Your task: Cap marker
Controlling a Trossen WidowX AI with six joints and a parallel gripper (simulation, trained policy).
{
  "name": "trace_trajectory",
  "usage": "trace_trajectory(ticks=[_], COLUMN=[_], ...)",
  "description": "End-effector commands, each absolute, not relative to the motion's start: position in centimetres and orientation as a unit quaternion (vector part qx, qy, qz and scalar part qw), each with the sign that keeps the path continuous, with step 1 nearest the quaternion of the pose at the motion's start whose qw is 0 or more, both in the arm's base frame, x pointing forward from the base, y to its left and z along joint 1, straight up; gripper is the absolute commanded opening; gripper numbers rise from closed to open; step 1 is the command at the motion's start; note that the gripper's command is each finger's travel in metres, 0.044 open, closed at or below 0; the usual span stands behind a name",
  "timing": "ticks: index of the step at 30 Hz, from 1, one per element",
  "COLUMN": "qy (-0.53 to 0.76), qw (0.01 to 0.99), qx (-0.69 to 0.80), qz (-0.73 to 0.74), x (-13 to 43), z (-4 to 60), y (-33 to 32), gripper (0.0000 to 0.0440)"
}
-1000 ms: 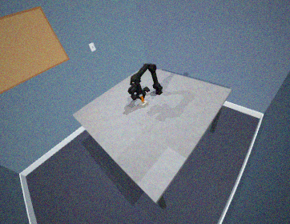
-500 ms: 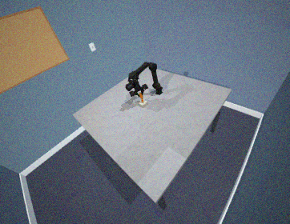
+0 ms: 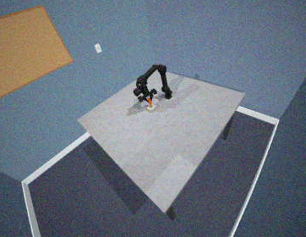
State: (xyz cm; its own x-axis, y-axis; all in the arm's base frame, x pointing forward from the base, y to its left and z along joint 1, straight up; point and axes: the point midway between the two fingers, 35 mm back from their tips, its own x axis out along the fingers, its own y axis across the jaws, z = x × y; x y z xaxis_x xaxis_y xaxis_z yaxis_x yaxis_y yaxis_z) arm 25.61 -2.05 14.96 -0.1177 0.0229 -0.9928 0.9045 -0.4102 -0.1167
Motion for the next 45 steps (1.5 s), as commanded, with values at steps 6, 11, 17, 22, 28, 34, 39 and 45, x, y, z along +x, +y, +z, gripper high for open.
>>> trace_trajectory(ticks=[6, 11, 17, 22, 28, 34, 39, 45], qy=[0.424, 0.432, 0.441, 0.446, 0.451, 0.455, 0.454, 0.452], qw=[0.350, 0.348, 0.348, 0.353, 0.360, 0.365, 0.378, 0.392], qx=[0.557, 0.552, 0.548, 0.545, 0.541, 0.534, 0.532, 0.528], qz=[-0.622, -0.622, -0.620, -0.616, -0.613, -0.612, -0.607, -0.603], x=[25.3, 25.2, 25.0, 25.0, 24.9, 24.5, 24.7, 24.8], z=[13.2, 12.1, 10.6, 9.7, 8.8, 8.2, 8.0, 7.9], y=[-2.0, -2.0, -2.0, -2.0, -2.0, -2.2, -2.5, -2.8], gripper=[0.0000, 0.0000, 0.0000, 0.0001, 0.0005, 0.0039, 0.0044, 0.0052])
